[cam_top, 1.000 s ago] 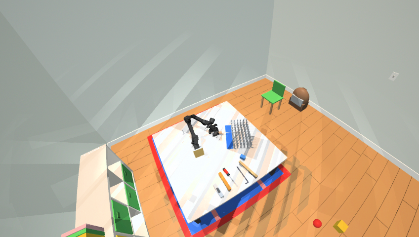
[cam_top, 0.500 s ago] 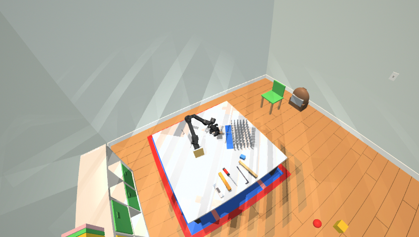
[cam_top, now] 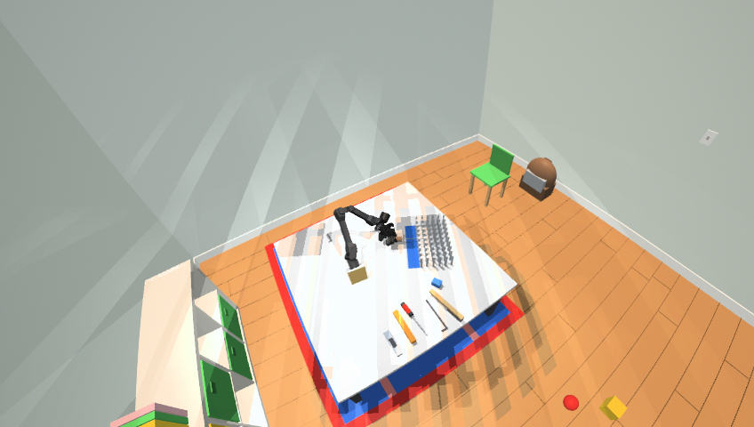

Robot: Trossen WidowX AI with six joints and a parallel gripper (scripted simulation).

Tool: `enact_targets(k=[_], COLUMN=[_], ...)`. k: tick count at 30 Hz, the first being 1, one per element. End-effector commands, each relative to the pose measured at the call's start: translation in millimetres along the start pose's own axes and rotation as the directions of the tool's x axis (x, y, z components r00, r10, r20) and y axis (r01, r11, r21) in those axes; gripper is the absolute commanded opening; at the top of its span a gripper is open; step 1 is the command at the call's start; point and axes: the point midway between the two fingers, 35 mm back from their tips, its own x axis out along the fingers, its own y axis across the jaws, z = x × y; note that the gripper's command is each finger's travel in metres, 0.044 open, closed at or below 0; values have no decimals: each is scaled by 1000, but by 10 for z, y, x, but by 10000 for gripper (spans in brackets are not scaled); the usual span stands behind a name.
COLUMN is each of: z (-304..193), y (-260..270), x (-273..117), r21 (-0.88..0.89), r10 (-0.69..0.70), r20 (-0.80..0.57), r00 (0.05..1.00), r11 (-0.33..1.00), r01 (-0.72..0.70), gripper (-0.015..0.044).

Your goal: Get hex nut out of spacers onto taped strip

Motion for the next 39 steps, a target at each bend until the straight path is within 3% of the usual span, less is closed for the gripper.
enact_targets(k=[1, 39], z=[-72, -297], y=[-41, -45], x=[1, 146], r21=[-4, -6], r10=[-11, -11], r20=[-11, -12], r00=[1000, 1000], r11=[1000, 1000], r01=[11, 11], gripper=[0, 0])
